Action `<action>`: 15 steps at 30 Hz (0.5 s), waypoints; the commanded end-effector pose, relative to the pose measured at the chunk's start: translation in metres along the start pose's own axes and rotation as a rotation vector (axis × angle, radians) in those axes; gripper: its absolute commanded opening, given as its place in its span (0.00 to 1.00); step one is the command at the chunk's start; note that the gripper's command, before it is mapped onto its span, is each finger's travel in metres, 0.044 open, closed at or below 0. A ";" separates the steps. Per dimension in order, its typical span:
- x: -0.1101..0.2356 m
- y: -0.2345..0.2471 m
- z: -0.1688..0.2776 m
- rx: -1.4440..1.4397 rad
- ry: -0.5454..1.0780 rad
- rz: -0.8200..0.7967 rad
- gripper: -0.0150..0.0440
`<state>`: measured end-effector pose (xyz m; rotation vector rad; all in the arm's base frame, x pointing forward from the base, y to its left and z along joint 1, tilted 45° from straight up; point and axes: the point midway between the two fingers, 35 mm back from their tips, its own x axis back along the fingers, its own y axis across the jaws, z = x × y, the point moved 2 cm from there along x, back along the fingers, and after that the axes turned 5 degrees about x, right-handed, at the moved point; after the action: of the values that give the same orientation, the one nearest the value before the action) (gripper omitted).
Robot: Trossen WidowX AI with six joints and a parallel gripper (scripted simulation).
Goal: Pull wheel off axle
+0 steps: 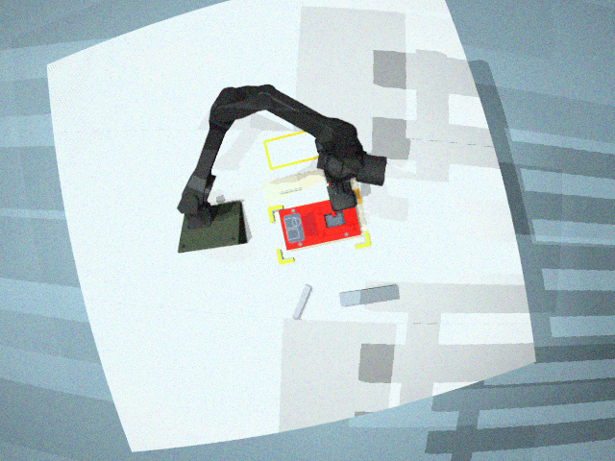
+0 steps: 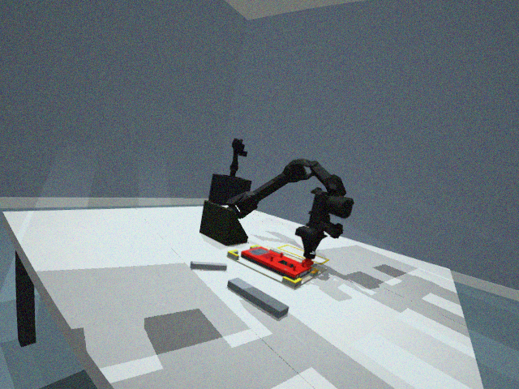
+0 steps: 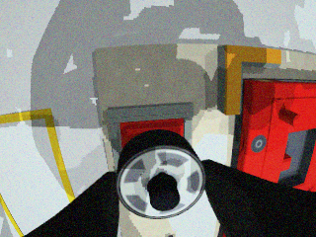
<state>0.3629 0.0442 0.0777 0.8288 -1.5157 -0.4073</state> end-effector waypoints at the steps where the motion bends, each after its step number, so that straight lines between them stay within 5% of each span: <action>1: 0.008 -0.002 -0.001 -0.004 -0.010 0.005 0.25; 15: 0.013 -0.002 0.000 -0.004 -0.011 0.005 0.25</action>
<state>0.3630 0.0441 0.0787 0.8337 -1.5112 -0.4036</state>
